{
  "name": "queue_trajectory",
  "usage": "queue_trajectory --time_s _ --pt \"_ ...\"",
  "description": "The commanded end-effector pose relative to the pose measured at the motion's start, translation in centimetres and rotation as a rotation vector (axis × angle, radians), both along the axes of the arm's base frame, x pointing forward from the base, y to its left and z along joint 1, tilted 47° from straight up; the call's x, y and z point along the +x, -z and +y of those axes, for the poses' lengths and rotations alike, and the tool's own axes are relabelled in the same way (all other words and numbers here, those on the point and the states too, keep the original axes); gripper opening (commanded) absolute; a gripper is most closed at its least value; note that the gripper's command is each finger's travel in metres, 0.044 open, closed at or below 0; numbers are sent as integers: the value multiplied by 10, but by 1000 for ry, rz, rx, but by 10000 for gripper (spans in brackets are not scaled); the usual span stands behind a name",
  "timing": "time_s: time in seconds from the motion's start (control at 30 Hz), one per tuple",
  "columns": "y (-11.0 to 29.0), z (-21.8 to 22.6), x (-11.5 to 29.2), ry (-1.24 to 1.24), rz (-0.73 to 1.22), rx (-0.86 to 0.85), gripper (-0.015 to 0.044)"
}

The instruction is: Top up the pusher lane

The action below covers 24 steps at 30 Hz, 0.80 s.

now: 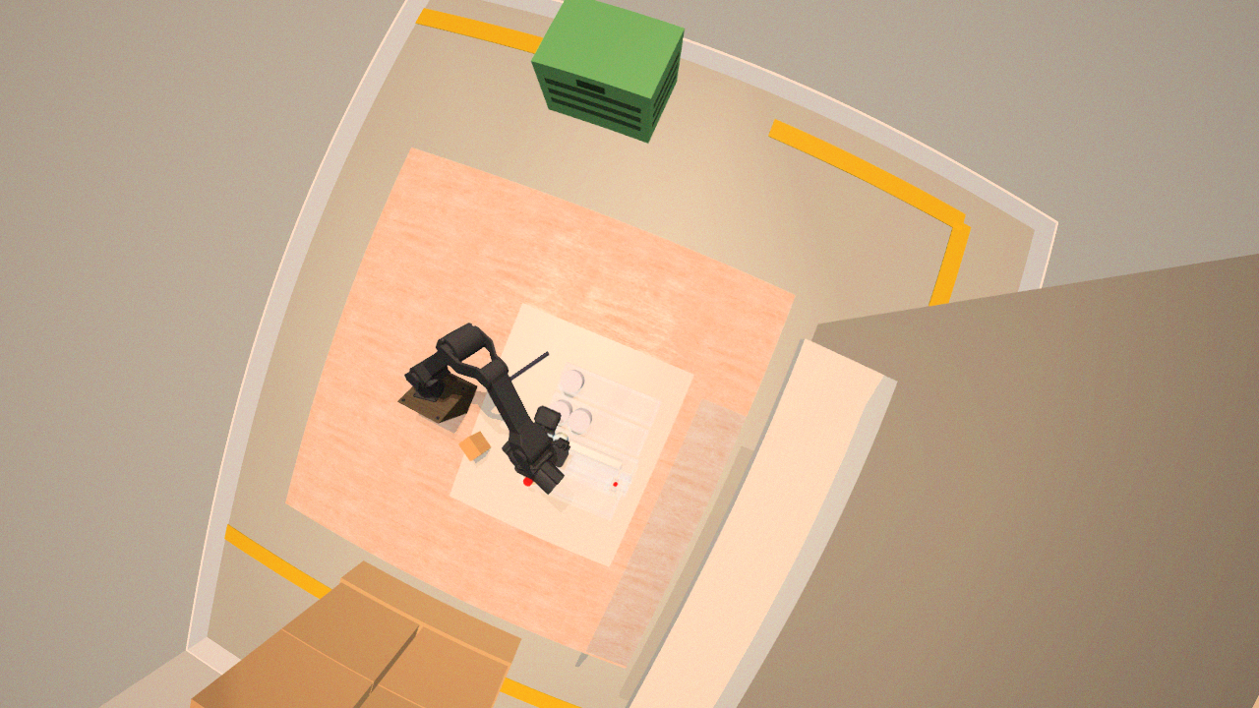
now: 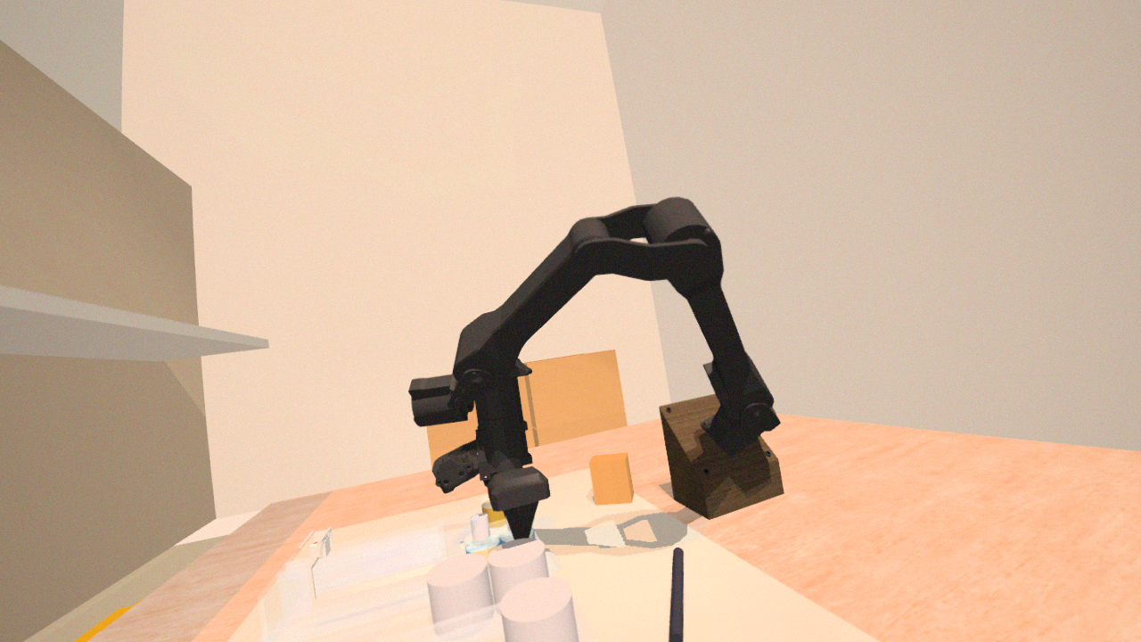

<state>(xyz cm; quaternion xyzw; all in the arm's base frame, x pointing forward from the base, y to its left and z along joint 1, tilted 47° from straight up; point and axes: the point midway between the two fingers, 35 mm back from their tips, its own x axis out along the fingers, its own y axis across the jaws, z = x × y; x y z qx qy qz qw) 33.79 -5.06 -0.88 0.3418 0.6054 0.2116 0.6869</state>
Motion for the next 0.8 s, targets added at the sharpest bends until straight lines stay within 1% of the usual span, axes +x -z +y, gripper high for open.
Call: queue_trajectory --time_s 0.0,0.1,0.13,0.43,0.63,0.77 --pt "0 0 0 -4 -5 1 210" --pt "0 0 0 -4 -5 1 289" --pt "0 0 0 -4 -5 1 303" --pt "-13 -14 -3 -4 -5 0 303" --pt "-14 -14 -5 -4 -5 0 303" --pt "-13 -13 -15 -4 -4 -1 303"
